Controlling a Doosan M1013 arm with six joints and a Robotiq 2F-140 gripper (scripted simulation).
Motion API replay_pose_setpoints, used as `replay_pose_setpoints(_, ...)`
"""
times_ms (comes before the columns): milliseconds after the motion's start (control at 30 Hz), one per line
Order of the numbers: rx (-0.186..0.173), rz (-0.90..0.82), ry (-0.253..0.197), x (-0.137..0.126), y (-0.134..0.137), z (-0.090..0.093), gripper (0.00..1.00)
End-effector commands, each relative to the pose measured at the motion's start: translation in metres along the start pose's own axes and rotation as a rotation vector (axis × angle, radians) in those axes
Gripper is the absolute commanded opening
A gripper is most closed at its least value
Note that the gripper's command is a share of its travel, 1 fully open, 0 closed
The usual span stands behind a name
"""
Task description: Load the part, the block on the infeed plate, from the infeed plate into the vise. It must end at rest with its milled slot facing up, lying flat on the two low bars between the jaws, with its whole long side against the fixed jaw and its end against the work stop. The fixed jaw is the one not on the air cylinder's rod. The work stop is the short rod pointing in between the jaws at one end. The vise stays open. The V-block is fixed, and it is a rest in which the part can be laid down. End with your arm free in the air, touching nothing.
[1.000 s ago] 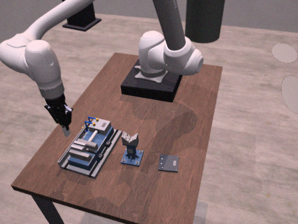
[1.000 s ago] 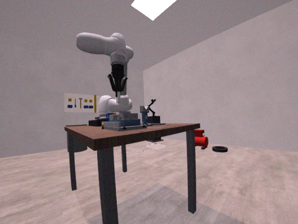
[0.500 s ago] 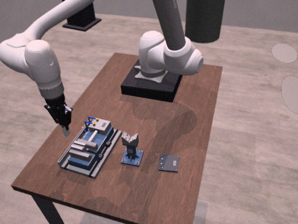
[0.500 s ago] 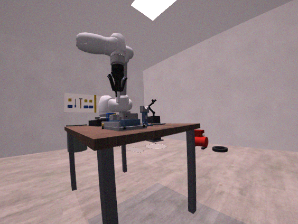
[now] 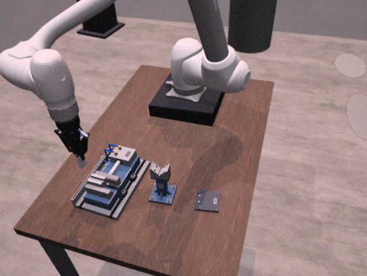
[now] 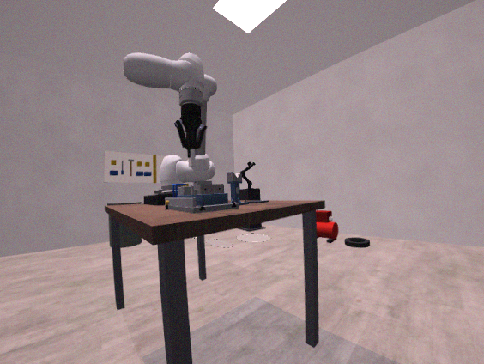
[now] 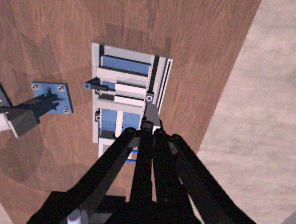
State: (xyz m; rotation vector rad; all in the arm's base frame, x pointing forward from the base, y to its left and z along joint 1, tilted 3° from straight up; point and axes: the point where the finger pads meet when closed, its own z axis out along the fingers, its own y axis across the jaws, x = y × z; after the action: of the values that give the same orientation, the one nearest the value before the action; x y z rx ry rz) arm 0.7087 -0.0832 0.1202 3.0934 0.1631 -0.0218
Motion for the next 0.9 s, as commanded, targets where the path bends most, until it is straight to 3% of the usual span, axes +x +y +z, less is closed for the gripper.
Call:
replay_pose_setpoints(0,0.001,-0.003,-0.001,0.001,0.003,-0.002,0.0)
replay_pose_setpoints(467,0.001,-0.003,-0.001,0.001,0.003,0.004,0.0)
replay_pose_setpoints(867,0.001,-0.003,-0.001,0.001,0.003,0.02,0.0)
